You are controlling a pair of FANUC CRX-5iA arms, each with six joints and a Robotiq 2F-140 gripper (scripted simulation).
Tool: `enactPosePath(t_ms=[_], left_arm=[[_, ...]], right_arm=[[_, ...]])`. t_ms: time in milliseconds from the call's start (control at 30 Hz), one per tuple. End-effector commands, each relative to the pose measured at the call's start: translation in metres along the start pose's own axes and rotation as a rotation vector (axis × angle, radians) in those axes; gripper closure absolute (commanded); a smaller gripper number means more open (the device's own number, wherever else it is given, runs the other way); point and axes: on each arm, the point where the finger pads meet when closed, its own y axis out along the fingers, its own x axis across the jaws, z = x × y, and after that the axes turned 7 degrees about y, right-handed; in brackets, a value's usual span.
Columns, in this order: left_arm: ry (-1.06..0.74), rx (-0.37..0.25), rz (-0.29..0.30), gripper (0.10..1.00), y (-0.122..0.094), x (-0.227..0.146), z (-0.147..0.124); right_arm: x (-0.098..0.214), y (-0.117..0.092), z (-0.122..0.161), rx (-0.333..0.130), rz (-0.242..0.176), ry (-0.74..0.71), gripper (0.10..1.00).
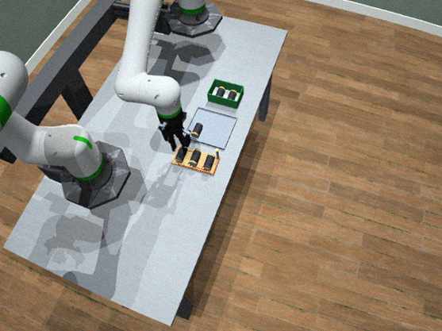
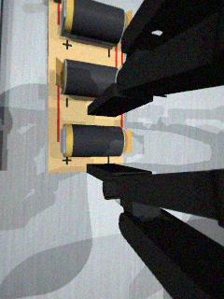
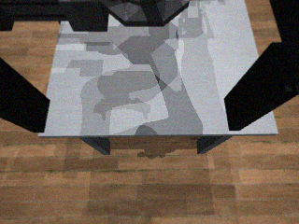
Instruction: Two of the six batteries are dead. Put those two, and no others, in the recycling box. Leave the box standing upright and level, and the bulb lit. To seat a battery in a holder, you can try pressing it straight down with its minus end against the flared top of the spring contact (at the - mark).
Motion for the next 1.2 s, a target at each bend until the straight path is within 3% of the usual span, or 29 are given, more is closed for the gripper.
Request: enactPosePath(t_ms=[0, 233, 1167], left_arm=[[0.0, -0.002, -0.001, 0.734, -0.012, 0.0, -0.001], [0.0, -0.002, -0.001, 0.734, -0.029, 0.0, -0.001], [0.0, -0.002, -0.001, 0.734, -0.029, 0.0, -0.001]], right_arm=[[0.0, -0.001, 0.0, 0.002, 0.0, 0.0, 0.098], [0.0, -0.001, 0.0, 0.002, 0.0, 0.0, 0.098], [0.0, -0.001, 0.0, 0.002, 0.0, 0.0, 0.098]])
